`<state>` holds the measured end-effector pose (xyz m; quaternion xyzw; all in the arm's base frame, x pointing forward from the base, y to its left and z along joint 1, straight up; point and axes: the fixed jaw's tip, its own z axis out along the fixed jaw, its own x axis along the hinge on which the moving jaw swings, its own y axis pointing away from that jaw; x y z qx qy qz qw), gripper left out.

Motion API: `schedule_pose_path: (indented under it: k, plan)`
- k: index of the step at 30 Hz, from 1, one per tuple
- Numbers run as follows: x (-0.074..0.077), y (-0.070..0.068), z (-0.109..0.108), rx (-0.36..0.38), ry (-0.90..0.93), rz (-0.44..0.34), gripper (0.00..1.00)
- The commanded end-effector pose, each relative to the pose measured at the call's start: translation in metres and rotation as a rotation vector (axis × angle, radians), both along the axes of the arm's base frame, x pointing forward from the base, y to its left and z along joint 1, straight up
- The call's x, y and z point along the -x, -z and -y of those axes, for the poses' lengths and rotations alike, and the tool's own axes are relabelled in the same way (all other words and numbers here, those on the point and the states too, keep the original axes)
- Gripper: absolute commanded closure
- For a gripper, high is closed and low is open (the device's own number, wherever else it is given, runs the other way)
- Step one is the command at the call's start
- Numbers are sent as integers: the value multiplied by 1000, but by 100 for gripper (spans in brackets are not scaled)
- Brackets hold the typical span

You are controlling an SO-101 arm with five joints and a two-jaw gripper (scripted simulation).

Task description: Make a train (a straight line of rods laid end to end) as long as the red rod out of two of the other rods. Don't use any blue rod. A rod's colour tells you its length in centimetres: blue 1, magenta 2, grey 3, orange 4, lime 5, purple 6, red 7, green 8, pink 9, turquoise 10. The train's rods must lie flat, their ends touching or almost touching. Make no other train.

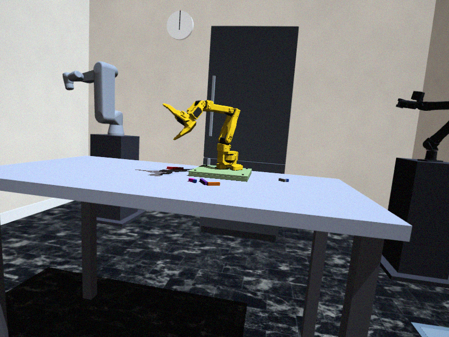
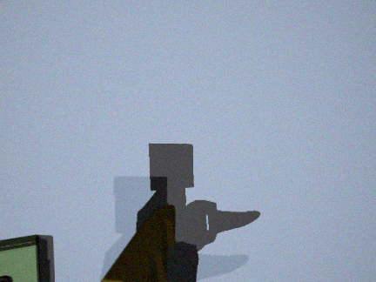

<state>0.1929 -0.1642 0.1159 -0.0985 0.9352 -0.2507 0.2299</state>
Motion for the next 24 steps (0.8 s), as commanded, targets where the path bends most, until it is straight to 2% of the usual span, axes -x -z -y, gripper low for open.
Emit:
schedule_pose_path:
  k: [1,12,15,24]
  plan:
    - [2,1,-5,2,-29,-21,0]
    - [7,7,-17,7,-121,-91,0]
    - [5,6,-14,8,-106,-80,0]
    - [9,10,-23,11,-173,-129,0]
